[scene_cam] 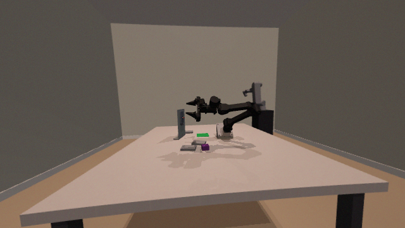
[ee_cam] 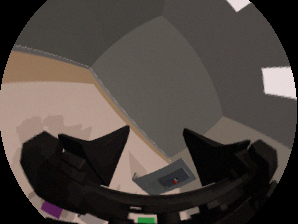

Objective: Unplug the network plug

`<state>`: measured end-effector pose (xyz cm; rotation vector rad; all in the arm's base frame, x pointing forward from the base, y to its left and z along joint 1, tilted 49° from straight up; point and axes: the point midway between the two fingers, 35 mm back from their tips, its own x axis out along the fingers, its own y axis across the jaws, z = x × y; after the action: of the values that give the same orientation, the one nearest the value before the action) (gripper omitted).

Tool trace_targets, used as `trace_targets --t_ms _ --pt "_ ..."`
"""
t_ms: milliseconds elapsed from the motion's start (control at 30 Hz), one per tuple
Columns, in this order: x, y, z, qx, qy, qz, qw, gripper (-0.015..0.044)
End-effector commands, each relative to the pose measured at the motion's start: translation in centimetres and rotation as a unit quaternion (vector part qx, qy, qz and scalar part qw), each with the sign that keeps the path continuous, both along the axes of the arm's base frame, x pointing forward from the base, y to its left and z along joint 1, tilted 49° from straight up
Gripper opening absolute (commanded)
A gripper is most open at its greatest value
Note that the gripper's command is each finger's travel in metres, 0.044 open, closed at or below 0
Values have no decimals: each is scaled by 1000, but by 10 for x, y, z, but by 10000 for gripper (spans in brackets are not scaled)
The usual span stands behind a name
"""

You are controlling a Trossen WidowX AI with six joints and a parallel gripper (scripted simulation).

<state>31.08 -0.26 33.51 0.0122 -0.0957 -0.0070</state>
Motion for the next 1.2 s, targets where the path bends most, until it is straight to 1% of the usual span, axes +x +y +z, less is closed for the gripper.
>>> trace_targets --t_ms 0,267,300,700,1033,1167 --pt "0 0 -1 -2 1 -1 1000 374" --pt "12 -23 -60 -83 54 -40 994 164" --pt "13 -26 -68 -94 61 -45 993 156" --pt "4 -61 -161 -219 158 -87 959 156" --pt "-27 -83 -233 -311 242 -99 914 156" --pt "-40 -88 -254 -339 271 -99 896 156"
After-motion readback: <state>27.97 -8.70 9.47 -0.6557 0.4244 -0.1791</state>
